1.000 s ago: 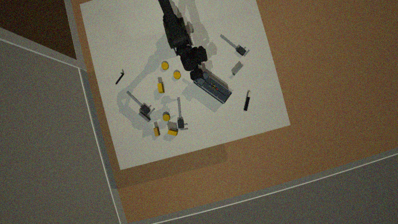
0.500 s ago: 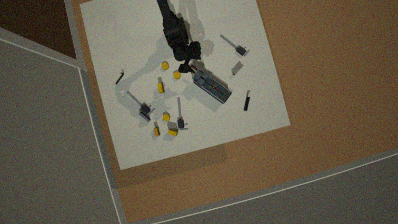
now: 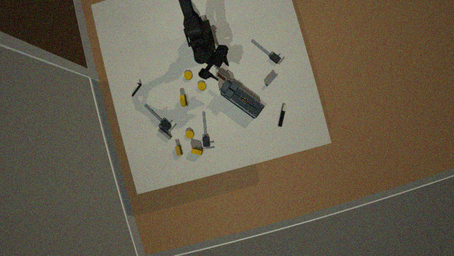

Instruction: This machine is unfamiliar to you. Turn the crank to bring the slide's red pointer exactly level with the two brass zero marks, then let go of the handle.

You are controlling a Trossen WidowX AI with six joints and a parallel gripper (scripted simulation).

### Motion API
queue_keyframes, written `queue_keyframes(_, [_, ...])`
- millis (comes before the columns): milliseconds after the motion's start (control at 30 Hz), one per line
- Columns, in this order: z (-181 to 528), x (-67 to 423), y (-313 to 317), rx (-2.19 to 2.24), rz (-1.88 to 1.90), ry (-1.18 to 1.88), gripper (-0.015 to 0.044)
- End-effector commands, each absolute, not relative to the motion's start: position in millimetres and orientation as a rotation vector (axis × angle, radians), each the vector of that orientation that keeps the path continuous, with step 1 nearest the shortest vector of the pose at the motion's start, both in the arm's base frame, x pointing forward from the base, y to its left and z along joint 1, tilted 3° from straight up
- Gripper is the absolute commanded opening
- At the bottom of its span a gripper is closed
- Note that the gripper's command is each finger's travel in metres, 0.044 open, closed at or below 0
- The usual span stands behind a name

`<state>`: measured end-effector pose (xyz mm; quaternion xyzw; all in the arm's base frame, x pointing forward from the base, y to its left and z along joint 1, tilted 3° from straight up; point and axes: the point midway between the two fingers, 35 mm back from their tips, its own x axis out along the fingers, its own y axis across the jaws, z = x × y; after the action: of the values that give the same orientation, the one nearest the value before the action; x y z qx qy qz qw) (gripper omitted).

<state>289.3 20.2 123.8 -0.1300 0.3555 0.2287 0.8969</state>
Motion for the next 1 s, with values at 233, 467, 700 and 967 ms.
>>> queue_keyframes(233, [72, 292, 18, -0.255, 0.475, 0.742, 0.0440])
queue_keyframes(467, [50, 289, 18, -0.255, 0.476, 0.743, 0.0440])
queue_keyframes(700, [40, 291, 17, -0.255, 0.476, 0.743, 0.0440])
queue_keyframes(967, [26, 293, 17, -0.255, 0.476, 0.743, 0.0440])
